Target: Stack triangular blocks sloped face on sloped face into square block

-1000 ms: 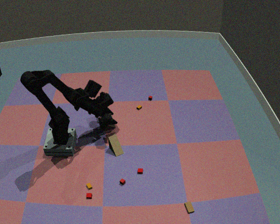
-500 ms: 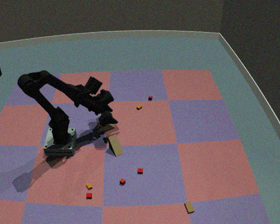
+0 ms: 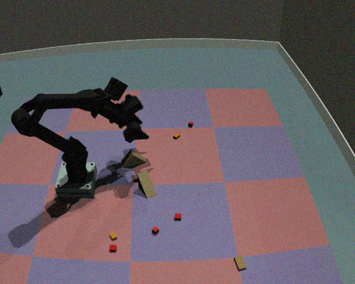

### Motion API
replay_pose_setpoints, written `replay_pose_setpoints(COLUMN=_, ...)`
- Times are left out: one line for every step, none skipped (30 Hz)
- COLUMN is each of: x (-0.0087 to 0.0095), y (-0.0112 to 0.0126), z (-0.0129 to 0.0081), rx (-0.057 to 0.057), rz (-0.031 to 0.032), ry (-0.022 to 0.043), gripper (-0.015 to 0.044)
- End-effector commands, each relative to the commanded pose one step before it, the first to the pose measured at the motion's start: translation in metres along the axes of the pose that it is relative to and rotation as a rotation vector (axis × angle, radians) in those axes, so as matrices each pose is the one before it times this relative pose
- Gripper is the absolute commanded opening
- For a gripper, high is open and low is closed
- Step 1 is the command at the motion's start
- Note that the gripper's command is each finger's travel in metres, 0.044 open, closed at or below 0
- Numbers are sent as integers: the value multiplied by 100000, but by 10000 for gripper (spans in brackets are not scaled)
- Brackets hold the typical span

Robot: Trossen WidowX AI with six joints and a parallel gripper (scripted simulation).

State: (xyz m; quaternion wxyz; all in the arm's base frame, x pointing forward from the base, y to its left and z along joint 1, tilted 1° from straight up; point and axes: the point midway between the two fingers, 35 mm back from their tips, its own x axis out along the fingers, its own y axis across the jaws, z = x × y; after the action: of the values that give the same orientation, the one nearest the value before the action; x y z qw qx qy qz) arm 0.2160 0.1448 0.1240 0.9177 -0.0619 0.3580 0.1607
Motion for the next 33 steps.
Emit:
replay_pose_setpoints(x=322, y=98, z=152, rx=-1853, rz=-640, ry=6936, gripper=440)
replay_pose_setpoints(x=223, y=32, z=90, rx=-1185, rz=-539, ry=5200, gripper=440)
replay_pose_setpoints(x=220, y=25, z=92, rx=-1069, rz=-467, ry=5238, gripper=440)
replay_pose_setpoints(x=218, y=19, z=93, rx=-953, rz=-392, ry=5266, gripper=440)
replay_pose_setpoints(x=214, y=13, z=95, rx=-839, rz=-314, ry=5290, gripper=440)
replay_pose_setpoints(x=211, y=7, z=98, rx=-728, rz=-234, ry=5312, gripper=440)
replay_pose_setpoints(x=207, y=1, z=101, rx=-619, rz=-152, ry=5331, gripper=440)
replay_pose_setpoints(x=202, y=-5, z=104, rx=-512, rz=-67, ry=5347, gripper=440)
replay_pose_setpoints(x=197, y=-10, z=107, rx=-407, rz=19, ry=5350, gripper=440)
replay_pose_setpoints(x=192, y=-16, z=111, rx=-307, rz=107, ry=5370, gripper=440)
replay_pose_setpoints(x=186, y=-21, z=115, rx=-208, rz=196, ry=5377, gripper=440)
replay_pose_setpoints(x=180, y=-26, z=119, rx=-112, rz=287, ry=5381, gripper=440)
replay_pose_setpoints(x=174, y=-30, z=123, rx=-19, rz=378, ry=5383, gripper=440)
replay_pose_setpoints(x=167, y=-35, z=128, rx=70, rz=470, ry=5382, gripper=440)
replay_pose_setpoints(x=159, y=-39, z=133, rx=157, rz=563, ry=5379, gripper=440)
replay_pose_setpoints(x=151, y=-43, z=138, rx=241, rz=656, ry=5373, gripper=440)
replay_pose_setpoints(x=143, y=-47, z=143, rx=322, rz=749, ry=5365, gripper=440)
replay_pose_setpoints(x=134, y=-51, z=149, rx=399, rz=842, ry=5355, gripper=440)
replay_pose_setpoints(x=125, y=-54, z=154, rx=473, rz=933, ry=5334, gripper=440)
replay_pose_setpoints(x=115, y=-58, z=160, rx=545, rz=1027, ry=5329, gripper=440)
replay_pose_setpoints(x=105, y=-61, z=166, rx=613, rz=1119, ry=5313, gripper=440)
replay_pose_setpoints(x=95, y=-64, z=171, rx=677, rz=1208, ry=5289, gripper=440)
replay_pose_setpoints(x=68, y=-54, z=144, rx=594, rz=1045, ry=4272, gripper=440)
replay_pose_setpoints(x=37, y=-33, z=88, rx=375, rz=655, ry=2557, gripper=440)
replay_pose_setpoints(x=11, y=-11, z=30, rx=128, rz=223, ry=851, gripper=440)
replay_pose_setpoints(x=0, y=0, z=0, rx=0, rz=0, ry=0, gripper=440)
replay_pose_setpoints(x=0, y=0, z=0, rx=0, rz=0, ry=0, gripper=440)
replay_pose_setpoints(x=0, y=0, z=0, rx=0, rz=0, ry=0, gripper=440)
replay_pose_setpoints(x=0, y=0, z=0, rx=0, rz=0, ry=0, gripper=440)
replay_pose_setpoints(x=0, y=0, z=0, rx=0, rz=0, ry=0, gripper=440)
replay_pose_setpoints(x=0, y=0, z=0, rx=0, rz=0, ry=0, gripper=440)
replay_pose_setpoints(x=0, y=0, z=0, rx=0, rz=0, ry=0, gripper=440)
replay_pose_setpoints(x=0, y=0, z=0, rx=0, rz=0, ry=0, gripper=440)
